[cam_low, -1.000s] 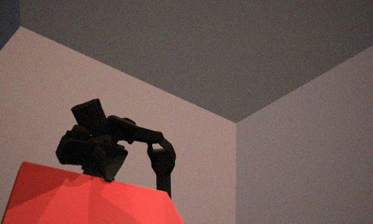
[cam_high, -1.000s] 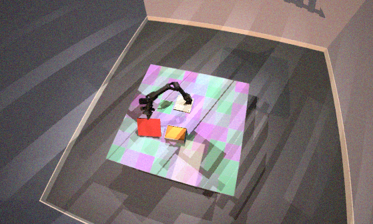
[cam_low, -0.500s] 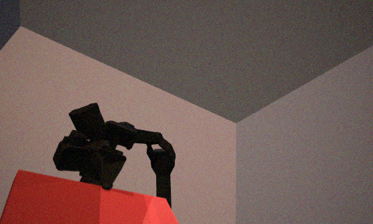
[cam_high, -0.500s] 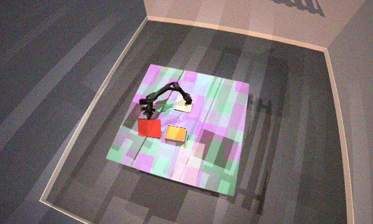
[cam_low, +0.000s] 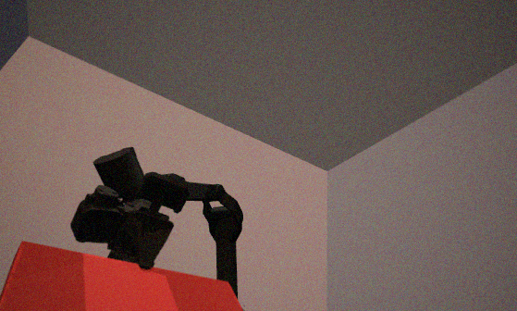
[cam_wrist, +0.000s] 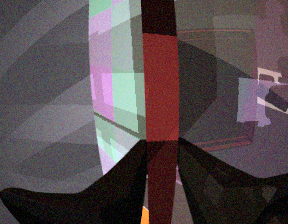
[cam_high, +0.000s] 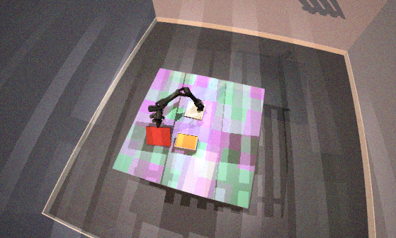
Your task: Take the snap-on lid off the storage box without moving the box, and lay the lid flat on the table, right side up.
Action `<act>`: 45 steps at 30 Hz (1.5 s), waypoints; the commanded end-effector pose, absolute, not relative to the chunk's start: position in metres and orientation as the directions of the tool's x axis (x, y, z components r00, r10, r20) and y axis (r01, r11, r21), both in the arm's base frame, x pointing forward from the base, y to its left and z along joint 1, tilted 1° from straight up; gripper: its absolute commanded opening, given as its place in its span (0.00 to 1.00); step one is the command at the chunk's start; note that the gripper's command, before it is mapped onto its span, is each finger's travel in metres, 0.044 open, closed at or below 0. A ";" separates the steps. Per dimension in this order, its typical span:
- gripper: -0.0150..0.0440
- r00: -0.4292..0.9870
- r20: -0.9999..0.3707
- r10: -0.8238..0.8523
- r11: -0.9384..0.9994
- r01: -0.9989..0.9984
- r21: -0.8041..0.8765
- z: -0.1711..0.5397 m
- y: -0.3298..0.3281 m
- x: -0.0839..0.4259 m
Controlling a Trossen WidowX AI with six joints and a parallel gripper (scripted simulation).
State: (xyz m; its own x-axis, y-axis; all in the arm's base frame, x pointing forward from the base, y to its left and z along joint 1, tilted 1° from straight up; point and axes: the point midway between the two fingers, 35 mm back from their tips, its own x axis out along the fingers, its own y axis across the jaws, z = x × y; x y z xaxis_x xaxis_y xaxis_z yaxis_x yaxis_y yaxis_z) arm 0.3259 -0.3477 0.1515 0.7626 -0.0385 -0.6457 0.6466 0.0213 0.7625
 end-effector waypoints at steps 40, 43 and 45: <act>0.25 0.765 -0.644 -0.034 0.022 0.644 0.764 0.116 -0.348 0.326; 0.25 0.765 -0.644 -0.034 0.022 0.644 0.764 0.114 -0.348 0.326; 0.25 0.765 -0.644 -0.034 0.022 0.644 0.764 0.112 -0.348 0.326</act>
